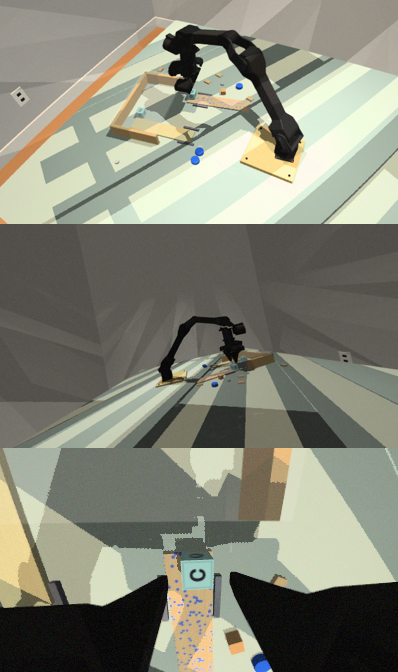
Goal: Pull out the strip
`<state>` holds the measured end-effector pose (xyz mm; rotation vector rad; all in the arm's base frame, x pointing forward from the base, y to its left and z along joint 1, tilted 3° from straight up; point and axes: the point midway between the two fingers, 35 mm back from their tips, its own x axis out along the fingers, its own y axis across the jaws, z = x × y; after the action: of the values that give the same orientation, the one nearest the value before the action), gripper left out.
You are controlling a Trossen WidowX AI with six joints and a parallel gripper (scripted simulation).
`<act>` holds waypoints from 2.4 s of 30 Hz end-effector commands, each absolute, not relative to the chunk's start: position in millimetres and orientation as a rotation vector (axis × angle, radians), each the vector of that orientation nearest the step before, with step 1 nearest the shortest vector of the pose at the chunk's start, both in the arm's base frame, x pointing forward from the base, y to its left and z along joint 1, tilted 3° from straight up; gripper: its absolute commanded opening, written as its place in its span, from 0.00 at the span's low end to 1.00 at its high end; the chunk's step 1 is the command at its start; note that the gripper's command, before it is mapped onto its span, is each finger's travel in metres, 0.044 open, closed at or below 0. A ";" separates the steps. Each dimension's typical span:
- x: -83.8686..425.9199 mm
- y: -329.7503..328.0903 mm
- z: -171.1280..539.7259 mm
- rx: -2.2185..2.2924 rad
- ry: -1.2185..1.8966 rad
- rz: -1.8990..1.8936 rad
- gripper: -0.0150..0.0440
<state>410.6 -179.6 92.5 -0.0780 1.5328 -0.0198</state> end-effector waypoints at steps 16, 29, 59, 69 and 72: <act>409.1 -181.6 58.0 -0.075 1.542 -0.023 0.68; 410.2 -181.4 56.3 -0.073 1.537 -0.023 0.63; 357.1 -155.3 93.2 -0.074 1.547 -0.021 0.25; 341.0 -148.0 95.2 -0.073 1.549 -0.021 0.25; 331.7 -143.7 95.3 -0.073 1.549 -0.021 0.25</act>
<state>342.4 -147.9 95.1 -0.0739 1.5474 -0.0135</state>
